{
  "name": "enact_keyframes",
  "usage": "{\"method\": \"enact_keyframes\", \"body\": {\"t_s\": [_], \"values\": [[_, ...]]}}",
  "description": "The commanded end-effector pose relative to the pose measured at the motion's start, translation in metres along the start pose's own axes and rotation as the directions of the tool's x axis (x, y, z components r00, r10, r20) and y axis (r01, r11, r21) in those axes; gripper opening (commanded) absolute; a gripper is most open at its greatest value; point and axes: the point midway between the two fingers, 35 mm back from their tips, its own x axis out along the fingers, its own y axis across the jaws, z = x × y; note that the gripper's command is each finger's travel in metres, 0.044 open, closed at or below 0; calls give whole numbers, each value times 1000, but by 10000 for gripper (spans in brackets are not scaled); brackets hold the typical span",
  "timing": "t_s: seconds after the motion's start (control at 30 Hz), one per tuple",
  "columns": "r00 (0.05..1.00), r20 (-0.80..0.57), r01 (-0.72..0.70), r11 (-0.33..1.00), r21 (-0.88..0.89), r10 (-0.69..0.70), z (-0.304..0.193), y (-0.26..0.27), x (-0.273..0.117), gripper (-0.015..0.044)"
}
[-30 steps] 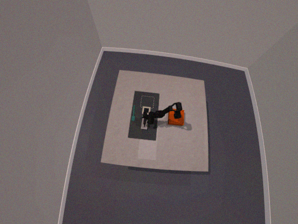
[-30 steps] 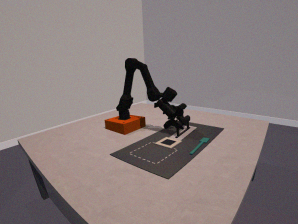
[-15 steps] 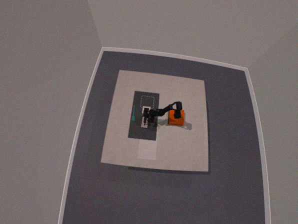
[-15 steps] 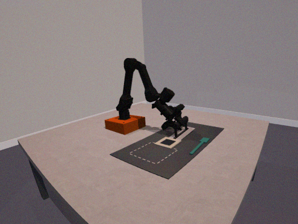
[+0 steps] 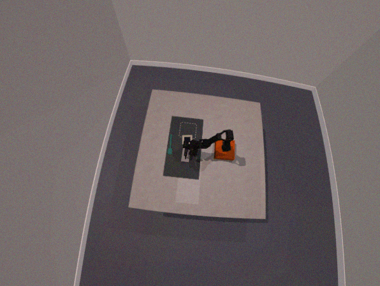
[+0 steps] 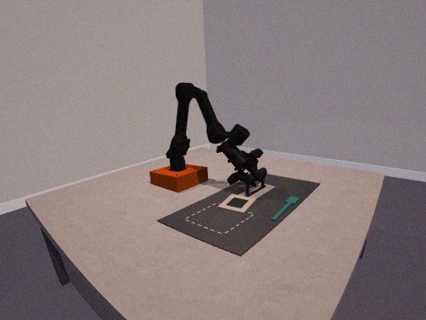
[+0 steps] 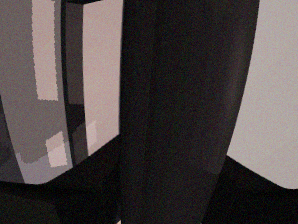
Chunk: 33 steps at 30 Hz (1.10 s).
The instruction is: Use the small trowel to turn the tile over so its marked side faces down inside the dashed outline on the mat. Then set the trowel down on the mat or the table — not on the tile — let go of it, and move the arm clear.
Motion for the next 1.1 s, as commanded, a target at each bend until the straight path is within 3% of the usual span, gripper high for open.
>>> {"method": "enact_keyframes", "body": {"t_s": [0.0,1.07], "values": [[999,-15,36,999,-15,-36,-3,-21,-9,0],[999,-21,36,999,-22,-37,-83,-47,-32,0]]}}
